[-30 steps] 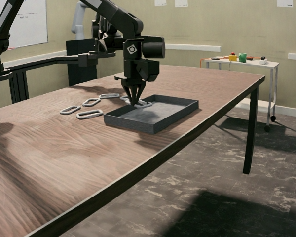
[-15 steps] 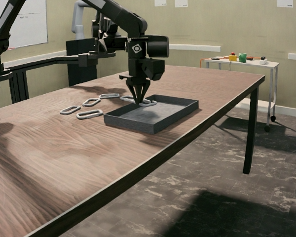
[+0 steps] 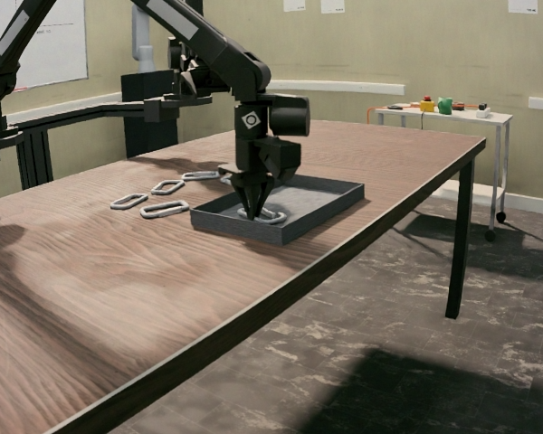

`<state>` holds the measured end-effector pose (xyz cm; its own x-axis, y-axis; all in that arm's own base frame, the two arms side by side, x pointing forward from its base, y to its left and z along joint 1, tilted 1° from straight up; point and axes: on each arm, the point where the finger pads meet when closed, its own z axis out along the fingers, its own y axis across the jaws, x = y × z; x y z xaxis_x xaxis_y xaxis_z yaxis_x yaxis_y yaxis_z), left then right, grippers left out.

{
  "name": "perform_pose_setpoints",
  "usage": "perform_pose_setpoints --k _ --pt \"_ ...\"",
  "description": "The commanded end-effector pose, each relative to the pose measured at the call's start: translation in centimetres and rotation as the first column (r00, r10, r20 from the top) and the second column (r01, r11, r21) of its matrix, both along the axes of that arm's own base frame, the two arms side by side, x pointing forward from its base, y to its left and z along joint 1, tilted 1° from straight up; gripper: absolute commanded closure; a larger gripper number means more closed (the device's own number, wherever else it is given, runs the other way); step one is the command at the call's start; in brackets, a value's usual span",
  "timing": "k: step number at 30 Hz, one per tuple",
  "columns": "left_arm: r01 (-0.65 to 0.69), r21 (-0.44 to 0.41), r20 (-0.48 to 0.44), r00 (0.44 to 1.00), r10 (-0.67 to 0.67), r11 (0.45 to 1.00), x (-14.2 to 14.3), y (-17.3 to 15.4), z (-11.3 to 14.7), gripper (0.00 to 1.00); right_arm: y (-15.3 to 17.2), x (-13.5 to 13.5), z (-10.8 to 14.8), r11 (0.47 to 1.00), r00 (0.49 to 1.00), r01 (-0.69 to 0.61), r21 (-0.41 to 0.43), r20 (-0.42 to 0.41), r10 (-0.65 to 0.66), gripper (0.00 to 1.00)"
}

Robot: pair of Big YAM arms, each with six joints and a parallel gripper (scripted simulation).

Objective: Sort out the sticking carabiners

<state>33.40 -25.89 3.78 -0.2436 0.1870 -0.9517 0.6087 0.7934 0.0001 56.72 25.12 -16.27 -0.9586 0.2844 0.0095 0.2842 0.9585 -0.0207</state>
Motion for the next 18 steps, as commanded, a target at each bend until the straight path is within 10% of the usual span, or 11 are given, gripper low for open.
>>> perform_pose_setpoints --k 1,9,16,18 --pt "0.007 -0.017 0.039 0.999 -0.006 1.000 0.5 -0.5 1.3 0.00 1.0 2.8 1.9 1.000 0.998 0.011 0.028 0.059 -0.013 1.00" --pt "0.007 -0.017 0.039 0.999 -0.006 1.000 0.5 -0.5 1.3 0.00 0.9 2.6 1.8 1.000 0.999 0.011 0.025 0.052 -0.013 1.00" --pt "0.007 -0.017 0.039 0.999 -0.006 1.000 0.5 -0.5 1.3 0.00 0.6 1.7 1.5 1.000 0.999 0.013 0.021 0.042 -0.014 0.20" --pt "0.007 -0.017 0.039 0.999 -0.006 1.000 0.5 -0.5 1.3 0.00 0.7 1.8 3.0 1.000 0.999 0.016 0.025 0.051 -0.017 0.18"
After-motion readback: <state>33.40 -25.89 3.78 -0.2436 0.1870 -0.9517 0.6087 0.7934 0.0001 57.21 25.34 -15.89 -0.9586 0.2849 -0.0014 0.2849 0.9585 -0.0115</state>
